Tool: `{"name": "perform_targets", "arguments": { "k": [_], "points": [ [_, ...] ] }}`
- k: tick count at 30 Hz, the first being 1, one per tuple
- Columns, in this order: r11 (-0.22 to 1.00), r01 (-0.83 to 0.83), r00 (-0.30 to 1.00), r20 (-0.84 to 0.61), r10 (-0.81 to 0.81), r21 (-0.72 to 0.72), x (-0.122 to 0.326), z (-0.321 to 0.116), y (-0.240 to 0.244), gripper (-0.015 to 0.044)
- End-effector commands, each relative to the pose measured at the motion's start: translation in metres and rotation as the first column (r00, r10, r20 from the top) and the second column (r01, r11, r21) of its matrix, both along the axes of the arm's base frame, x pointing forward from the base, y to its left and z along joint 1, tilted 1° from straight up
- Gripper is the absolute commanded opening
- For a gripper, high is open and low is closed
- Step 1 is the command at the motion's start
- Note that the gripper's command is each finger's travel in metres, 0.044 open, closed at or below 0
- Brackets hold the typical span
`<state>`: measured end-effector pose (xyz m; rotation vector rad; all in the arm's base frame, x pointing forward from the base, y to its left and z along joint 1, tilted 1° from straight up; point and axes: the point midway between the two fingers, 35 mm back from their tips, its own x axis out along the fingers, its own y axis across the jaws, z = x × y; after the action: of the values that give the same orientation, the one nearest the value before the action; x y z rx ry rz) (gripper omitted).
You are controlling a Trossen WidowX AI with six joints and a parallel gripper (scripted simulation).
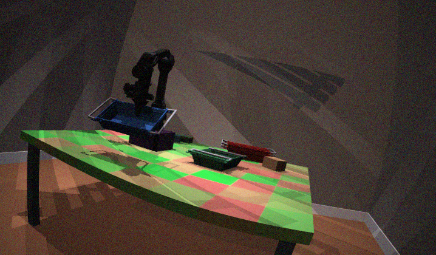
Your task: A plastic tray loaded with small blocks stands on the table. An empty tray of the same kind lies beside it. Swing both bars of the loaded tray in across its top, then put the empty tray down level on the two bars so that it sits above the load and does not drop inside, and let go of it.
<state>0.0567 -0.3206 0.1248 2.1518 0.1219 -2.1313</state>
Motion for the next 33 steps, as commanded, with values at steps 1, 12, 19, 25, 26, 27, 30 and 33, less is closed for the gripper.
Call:
{"name": "perform_targets", "arguments": {
  "k": [1, 12, 19, 25, 26, 27, 30, 33],
  "points": [
    [1.0, -0.003, 1.0, 0.006, 0.003, -0.016, 0.001, 0.011, -0.005, 0.0],
    [1.0, -0.003, 1.0, 0.006, 0.003, -0.016, 0.001, 0.011, -0.005, 0.0],
    [1.0, -0.003, 1.0, 0.006, 0.003, -0.016, 0.001, 0.011, -0.005, 0.0],
    [1.0, -0.003, 1.0, 0.006, 0.003, -0.016, 0.001, 0.011, -0.005, 0.0],
    [1.0, -0.005, 1.0, 0.006, 0.005, -0.016, 0.002, 0.011, -0.005, 0.0],
    [1.0, -0.011, 1.0, 0.006, 0.011, -0.016, 0.004, 0.011, -0.004, 0.0],
    [0.999, -0.042, 0.999, 0.005, 0.043, -0.016, 0.015, 0.011, -0.002, 0.0],
    [0.997, -0.076, 0.997, 0.005, 0.076, -0.017, 0.026, 0.011, 0.001, 0.0]
  ]
}}
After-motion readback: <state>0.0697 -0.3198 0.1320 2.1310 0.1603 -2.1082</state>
